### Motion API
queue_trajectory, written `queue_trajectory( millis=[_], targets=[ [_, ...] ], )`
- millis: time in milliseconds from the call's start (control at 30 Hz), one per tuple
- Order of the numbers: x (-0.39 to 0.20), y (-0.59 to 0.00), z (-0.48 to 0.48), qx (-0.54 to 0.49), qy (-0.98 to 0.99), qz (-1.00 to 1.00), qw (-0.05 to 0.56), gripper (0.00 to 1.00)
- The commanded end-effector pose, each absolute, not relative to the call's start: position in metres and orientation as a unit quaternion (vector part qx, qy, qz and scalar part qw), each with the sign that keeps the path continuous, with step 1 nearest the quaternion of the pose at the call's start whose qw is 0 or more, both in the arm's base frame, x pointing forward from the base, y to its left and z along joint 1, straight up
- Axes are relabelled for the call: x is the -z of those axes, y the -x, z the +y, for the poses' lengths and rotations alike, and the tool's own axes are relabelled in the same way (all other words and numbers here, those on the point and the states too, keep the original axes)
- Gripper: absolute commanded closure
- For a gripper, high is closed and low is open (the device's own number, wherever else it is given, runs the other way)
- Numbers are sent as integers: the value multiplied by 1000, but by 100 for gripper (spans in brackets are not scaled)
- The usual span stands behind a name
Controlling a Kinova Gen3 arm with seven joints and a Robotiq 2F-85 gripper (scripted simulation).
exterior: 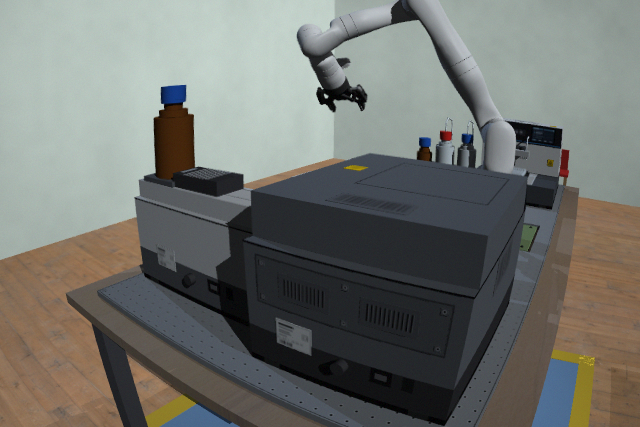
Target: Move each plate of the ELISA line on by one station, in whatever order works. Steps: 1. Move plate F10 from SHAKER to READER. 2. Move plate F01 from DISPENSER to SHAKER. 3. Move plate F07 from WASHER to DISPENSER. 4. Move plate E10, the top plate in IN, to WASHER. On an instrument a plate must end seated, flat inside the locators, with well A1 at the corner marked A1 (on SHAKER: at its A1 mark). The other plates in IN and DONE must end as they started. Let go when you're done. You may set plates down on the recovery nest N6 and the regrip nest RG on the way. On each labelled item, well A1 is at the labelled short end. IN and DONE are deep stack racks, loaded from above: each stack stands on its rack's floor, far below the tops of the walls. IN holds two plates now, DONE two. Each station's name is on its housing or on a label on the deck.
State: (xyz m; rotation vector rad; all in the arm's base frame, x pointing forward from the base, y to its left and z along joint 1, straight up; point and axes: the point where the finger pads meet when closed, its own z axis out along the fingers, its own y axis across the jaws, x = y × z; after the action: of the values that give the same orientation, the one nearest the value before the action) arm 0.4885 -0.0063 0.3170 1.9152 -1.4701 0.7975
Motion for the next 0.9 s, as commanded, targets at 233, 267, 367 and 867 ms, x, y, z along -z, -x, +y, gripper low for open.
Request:
queue_trajectory(
  millis=[233, 267, 367, 867],
  targets=[
    [-310, -472, -5, -276, -718, -579, 270, 0],
    [-309, -470, -5, -273, -718, -582, 267, 0],
    [-306, -464, -5, -265, -717, -591, 258, 0],
    [-293, -439, -3, -227, -712, -627, 220, 0]
  ],
)
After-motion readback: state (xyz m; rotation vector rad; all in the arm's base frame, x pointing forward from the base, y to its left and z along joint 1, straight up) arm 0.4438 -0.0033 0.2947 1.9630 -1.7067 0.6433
